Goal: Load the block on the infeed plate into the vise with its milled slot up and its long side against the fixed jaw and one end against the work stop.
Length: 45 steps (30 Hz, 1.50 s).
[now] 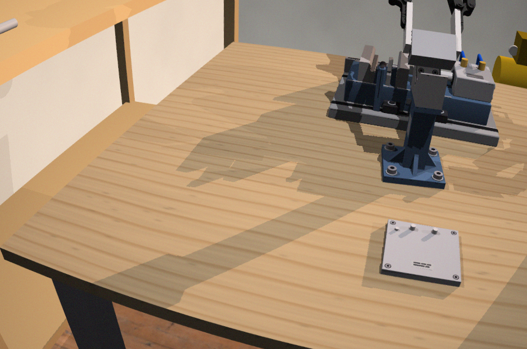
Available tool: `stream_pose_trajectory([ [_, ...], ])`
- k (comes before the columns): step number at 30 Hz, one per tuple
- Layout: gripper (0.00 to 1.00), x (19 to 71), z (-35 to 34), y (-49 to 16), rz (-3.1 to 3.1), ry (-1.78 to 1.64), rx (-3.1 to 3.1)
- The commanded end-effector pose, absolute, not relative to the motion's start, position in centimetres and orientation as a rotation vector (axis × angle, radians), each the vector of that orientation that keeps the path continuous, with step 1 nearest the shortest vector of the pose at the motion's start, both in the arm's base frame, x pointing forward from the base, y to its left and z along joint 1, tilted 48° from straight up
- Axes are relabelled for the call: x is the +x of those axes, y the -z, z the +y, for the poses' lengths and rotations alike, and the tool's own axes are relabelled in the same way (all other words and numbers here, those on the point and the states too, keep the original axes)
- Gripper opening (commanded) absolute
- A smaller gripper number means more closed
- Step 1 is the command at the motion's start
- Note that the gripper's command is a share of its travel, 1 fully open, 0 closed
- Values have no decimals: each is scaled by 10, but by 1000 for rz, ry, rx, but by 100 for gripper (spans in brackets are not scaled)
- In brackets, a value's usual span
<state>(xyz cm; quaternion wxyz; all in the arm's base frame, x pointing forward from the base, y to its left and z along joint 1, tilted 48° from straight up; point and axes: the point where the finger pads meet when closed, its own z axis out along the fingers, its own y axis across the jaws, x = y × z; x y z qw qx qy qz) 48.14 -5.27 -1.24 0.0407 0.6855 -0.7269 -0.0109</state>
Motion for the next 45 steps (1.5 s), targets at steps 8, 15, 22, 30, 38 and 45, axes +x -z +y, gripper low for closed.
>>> stream_pose_trajectory([
  [8,0,481,-49,12,-2222,28,2095],
  [15,0,481,-50,13,-2216,16,2090],
  [22,0,481,-50,13,-2201,-11,2078],
  [30,0,481,-49,14,-2183,-43,2063],
  [38,0,481,-48,14,-2150,-101,2036],
  [45,0,481,-47,14,-2123,-144,2014],
])
